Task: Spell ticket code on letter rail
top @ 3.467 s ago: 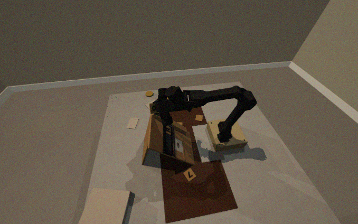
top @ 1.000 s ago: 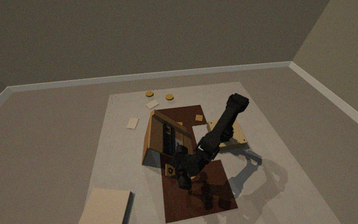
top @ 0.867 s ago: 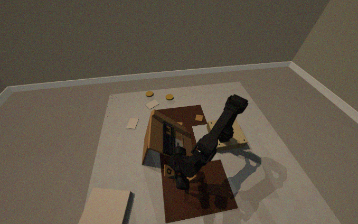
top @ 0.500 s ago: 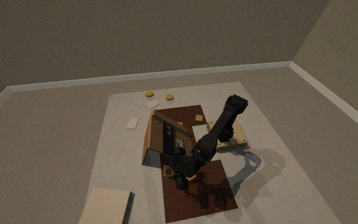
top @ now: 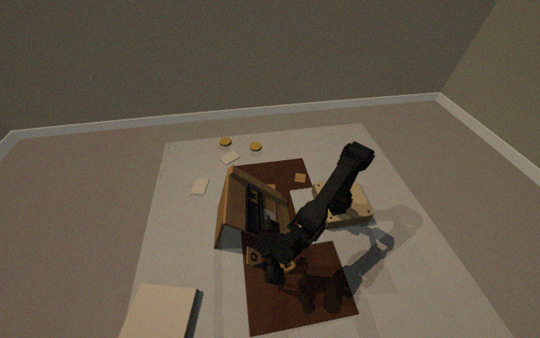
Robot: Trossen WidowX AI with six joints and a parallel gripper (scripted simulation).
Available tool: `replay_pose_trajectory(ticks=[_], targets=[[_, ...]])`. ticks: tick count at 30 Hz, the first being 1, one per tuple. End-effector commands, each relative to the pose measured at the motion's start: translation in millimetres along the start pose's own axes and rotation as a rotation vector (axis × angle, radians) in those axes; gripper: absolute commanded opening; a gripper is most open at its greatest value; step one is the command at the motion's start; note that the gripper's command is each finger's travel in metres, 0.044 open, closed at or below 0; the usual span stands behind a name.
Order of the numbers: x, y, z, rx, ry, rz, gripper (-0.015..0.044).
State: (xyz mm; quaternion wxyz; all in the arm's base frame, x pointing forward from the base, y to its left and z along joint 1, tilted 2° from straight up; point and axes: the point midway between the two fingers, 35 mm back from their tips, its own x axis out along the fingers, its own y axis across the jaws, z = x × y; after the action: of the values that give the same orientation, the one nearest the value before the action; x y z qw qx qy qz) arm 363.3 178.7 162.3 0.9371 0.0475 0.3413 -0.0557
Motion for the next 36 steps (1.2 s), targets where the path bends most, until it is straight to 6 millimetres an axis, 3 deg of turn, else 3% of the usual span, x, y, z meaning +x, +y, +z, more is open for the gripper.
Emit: replay_pose_trajectory(ticks=[1, 36], targets=[[0.6, -2.4, -3.2, -0.006, 0.007, 0.003, 0.0000], [1.8, -20.8, -5.2, -0.007, 0.007, 0.002, 0.0000]])
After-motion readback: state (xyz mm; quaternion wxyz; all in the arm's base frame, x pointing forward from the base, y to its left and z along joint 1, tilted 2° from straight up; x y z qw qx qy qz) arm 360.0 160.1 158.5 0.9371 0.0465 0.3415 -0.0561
